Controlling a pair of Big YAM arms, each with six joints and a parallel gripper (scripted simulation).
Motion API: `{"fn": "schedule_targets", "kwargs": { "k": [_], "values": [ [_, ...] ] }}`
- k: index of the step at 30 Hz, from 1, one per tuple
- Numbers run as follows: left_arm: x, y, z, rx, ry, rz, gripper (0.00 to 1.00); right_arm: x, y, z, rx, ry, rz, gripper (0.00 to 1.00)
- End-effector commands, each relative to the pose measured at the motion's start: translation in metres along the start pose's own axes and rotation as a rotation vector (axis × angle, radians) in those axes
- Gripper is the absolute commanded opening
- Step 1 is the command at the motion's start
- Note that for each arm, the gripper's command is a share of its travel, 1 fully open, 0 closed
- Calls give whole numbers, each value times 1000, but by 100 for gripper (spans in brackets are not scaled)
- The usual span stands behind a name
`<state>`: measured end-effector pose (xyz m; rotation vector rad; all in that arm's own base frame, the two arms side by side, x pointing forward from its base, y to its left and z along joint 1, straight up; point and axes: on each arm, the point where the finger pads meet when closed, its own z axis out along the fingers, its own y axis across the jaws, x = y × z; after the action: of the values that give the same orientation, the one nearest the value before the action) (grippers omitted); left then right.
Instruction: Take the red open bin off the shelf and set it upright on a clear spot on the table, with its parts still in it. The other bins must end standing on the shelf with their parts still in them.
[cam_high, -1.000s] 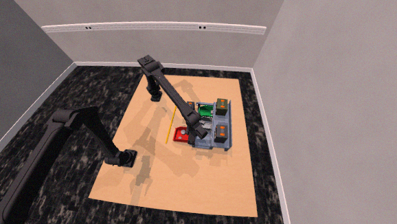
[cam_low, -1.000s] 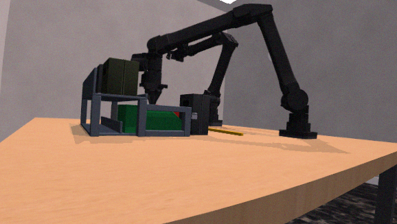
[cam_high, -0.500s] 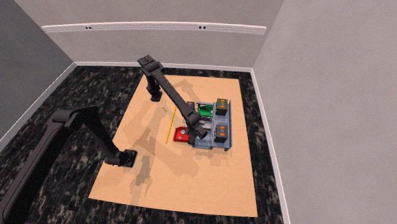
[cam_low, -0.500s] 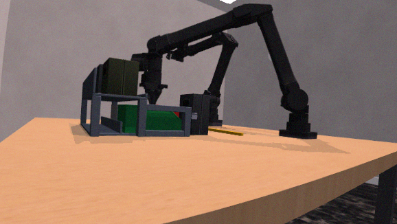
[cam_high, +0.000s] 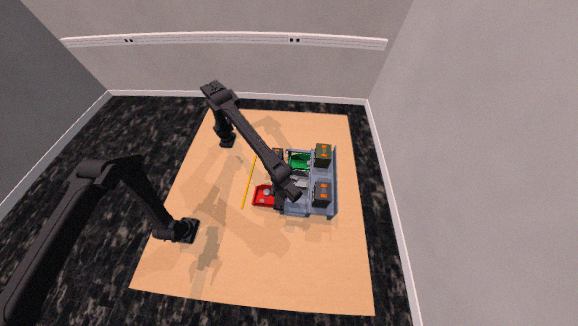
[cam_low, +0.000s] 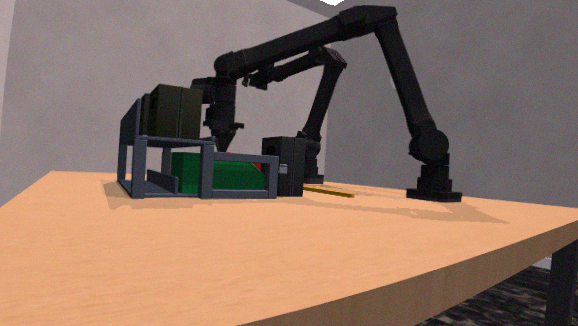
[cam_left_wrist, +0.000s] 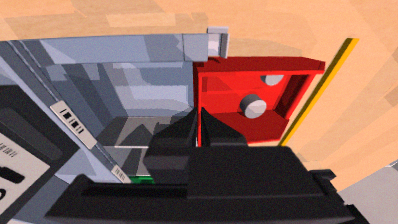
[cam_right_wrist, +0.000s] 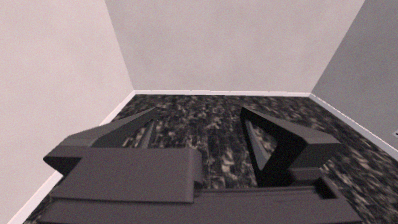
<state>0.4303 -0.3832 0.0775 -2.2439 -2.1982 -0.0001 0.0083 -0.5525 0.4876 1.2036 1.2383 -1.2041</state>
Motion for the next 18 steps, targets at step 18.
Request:
{"fn": "schedule_targets", "kwargs": {
  "k": [18],
  "values": [
    [-4,11,-7,-17,-17,-4,4,-13,-6,-8,7,-16,16,100]
  ]
}}
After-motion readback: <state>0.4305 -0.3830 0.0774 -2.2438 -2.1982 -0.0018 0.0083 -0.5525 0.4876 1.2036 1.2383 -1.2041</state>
